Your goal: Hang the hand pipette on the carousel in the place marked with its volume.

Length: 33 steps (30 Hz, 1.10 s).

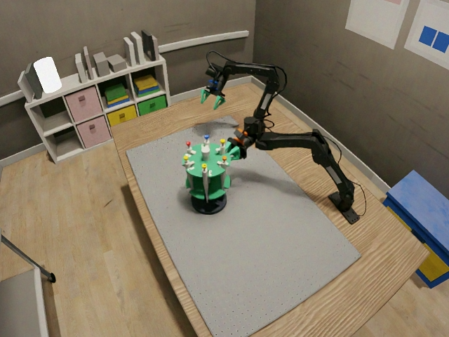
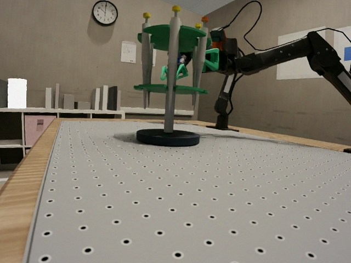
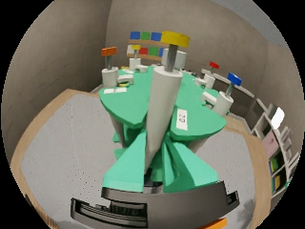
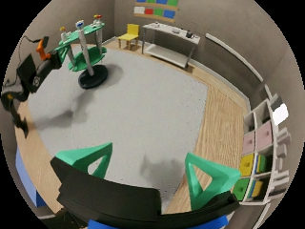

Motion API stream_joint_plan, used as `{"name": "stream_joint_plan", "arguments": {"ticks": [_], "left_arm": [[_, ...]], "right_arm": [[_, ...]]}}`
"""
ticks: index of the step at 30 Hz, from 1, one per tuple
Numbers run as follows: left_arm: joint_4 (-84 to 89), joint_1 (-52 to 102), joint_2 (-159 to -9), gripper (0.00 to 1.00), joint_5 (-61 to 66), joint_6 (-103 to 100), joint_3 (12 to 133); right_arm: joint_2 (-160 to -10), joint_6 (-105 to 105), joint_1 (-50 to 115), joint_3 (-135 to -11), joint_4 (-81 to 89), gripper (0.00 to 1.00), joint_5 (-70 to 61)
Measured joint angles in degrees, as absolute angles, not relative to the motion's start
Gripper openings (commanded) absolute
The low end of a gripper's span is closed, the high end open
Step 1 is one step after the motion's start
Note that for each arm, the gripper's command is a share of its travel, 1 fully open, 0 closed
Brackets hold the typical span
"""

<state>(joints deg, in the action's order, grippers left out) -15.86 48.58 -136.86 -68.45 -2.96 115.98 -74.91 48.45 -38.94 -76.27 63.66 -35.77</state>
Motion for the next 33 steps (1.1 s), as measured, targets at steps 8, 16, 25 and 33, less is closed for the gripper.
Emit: {"name": "stream_joint_plan", "arguments": {"ticks": [8, 16, 25, 33], "left_arm": [[-13.3, 48.6, -136.8, 0.12, -68.5, -5.2, 116.9], [-12.6, 48.6, -136.9, 0.12, -68.5, -5.9, 117.0], [-12.6, 48.6, -136.9, 0.12, -68.5, -6.0, 117.0], [-12.6, 48.6, -136.9, 0.12, -68.5, -6.0, 117.0]], "right_arm": [[-74.9, 48.4, -38.9, -76.3, 63.7, 1.0, -35.8], [-74.9, 48.4, -38.9, -76.3, 63.7, 1.0, -35.8], [-74.9, 48.4, -38.9, -76.3, 63.7, 1.0, -35.8], [-74.9, 48.4, -38.9, -76.3, 63.7, 1.0, -35.8]]}}
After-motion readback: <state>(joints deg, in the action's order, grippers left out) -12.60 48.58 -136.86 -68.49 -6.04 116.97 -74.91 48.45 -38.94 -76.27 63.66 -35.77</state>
